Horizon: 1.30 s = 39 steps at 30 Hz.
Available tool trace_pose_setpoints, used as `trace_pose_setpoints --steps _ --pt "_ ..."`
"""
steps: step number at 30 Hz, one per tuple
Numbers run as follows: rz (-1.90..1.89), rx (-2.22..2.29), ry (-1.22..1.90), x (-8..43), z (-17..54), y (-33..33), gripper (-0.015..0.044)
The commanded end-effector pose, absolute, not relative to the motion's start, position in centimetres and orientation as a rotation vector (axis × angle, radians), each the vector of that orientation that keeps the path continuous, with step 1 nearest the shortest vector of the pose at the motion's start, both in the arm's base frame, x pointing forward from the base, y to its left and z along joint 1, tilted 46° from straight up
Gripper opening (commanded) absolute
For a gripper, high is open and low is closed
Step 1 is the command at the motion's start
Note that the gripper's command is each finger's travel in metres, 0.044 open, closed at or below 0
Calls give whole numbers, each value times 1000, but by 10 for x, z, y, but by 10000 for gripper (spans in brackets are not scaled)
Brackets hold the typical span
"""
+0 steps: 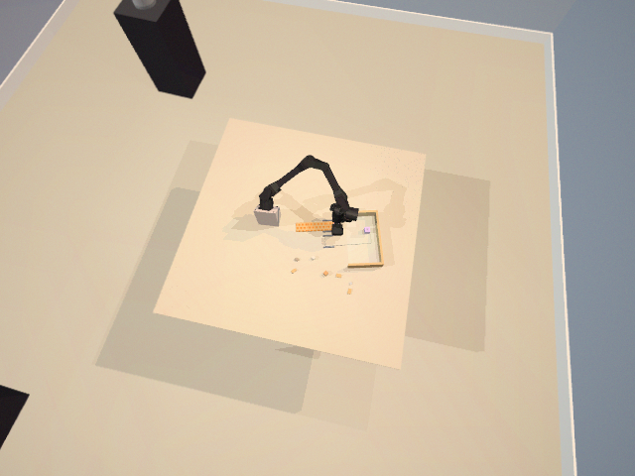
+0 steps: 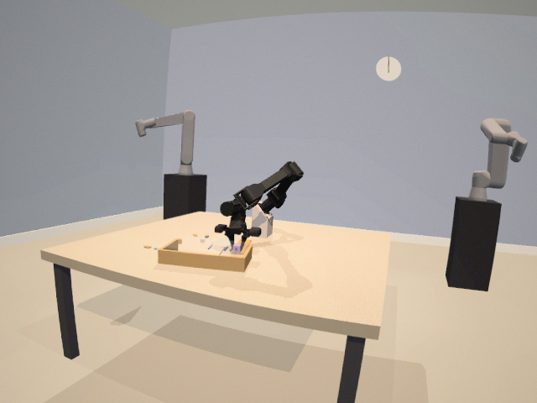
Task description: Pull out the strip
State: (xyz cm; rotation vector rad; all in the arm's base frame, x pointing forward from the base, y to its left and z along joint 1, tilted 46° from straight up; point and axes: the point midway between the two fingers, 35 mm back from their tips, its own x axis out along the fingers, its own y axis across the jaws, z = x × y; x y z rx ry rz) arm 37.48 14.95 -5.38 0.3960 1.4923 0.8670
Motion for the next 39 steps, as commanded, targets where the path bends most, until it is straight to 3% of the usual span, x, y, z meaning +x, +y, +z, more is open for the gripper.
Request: trace_pose_setpoints --steps 1,5,39 --pt "867 395 1491 375 -53 149 98" --pt "867 395 1491 373 -52 147 0" --pt "860 406 1500 291 -22 92 0"
